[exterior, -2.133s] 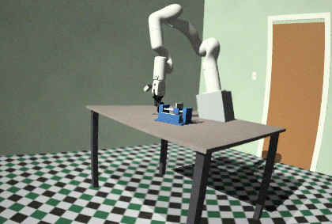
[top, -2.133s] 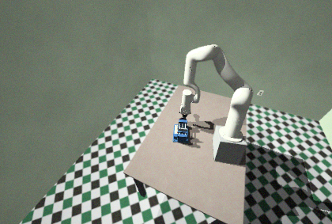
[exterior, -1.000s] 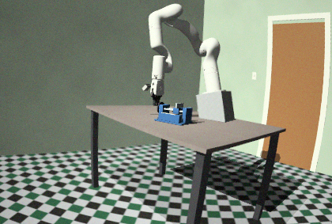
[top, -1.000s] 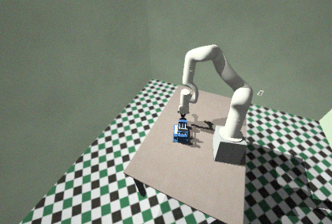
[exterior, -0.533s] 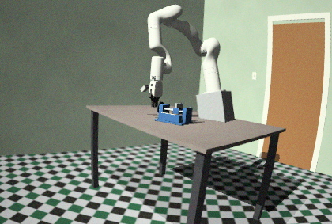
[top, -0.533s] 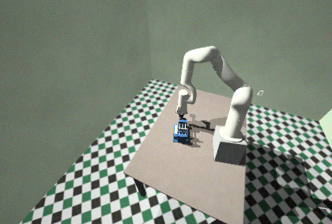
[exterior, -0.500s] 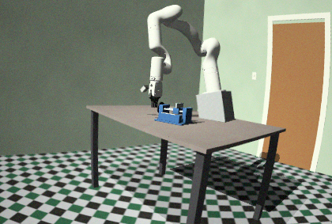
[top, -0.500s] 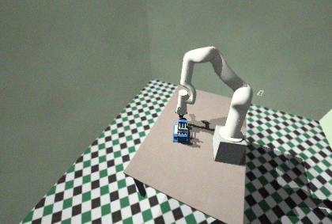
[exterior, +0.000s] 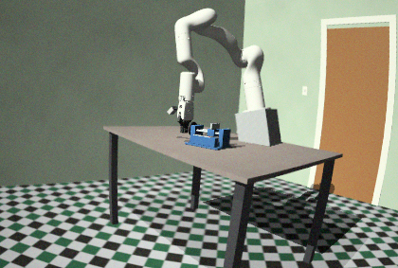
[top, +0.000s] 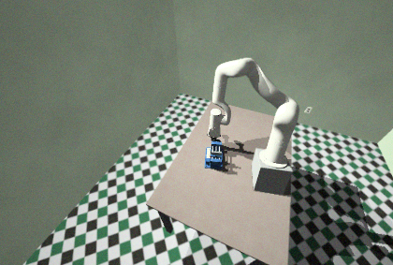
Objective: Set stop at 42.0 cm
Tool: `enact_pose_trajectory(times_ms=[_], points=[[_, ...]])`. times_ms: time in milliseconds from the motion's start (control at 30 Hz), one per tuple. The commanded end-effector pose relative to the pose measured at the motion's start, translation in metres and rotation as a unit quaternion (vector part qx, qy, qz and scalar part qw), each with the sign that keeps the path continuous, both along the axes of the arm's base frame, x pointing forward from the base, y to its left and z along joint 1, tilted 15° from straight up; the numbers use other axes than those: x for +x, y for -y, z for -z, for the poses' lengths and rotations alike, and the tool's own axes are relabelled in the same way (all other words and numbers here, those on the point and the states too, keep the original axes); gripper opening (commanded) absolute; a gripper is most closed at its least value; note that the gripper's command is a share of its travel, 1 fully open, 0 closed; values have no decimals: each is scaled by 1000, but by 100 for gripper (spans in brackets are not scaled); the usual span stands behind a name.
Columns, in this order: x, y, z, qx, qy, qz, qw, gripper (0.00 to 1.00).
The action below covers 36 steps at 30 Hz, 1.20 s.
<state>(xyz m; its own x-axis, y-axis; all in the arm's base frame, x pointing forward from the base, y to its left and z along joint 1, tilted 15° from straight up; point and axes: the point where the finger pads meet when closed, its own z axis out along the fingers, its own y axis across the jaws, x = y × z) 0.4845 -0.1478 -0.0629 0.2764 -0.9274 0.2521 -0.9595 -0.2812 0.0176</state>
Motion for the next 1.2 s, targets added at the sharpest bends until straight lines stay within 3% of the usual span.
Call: enact_pose_trajectory(times_ms=[0, 767, 1167], points=[[-1, 2, 5, 0, 1, 0, 1000, 6], [-21, 12, 19, 0, 1, 0, 1000, 6], [-43, 16, 11, 0, 1, 0, 1000, 6]])
